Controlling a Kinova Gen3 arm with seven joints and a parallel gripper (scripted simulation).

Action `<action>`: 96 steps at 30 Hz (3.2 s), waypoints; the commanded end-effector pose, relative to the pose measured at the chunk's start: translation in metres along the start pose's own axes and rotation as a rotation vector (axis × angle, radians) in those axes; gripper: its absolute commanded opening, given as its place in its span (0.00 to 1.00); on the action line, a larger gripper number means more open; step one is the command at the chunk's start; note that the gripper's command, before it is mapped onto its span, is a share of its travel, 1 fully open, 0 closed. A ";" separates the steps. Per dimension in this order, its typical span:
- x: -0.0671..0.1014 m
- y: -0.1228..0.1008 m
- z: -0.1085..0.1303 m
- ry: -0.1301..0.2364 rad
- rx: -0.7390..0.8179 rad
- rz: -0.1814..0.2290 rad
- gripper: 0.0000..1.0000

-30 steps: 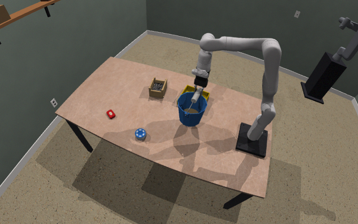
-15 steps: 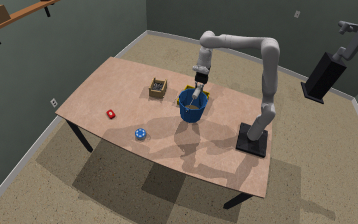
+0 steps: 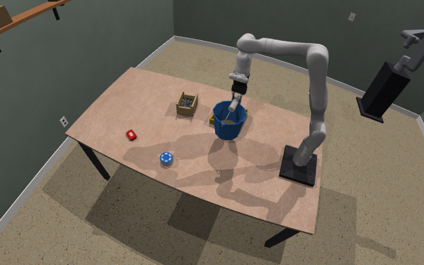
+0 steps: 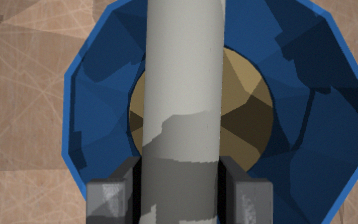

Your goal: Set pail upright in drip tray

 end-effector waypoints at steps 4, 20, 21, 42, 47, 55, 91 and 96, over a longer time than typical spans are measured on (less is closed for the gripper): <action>0.003 0.002 -0.023 0.005 -0.010 -0.003 0.00; 0.002 0.006 -0.068 0.006 -0.013 -0.003 0.00; 0.002 0.007 -0.071 0.006 -0.013 -0.003 0.00; 0.002 0.012 -0.128 0.006 -0.017 -0.002 0.00; 0.002 0.013 -0.136 0.006 -0.019 -0.002 0.00; 0.001 0.014 -0.153 0.007 -0.020 -0.002 0.00; 0.003 0.017 -0.182 0.004 -0.021 -0.008 0.00; 0.004 0.017 -0.183 0.004 -0.021 -0.009 0.00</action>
Point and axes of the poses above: the point where the finger pads meet when closed, its own x axis back along the fingers, its own y axis across the jaws, z = x × y, the point moved 7 cm from there along x, back along the fingers, and after that the axes turned 6 degrees about x, right-handed, at the moved point
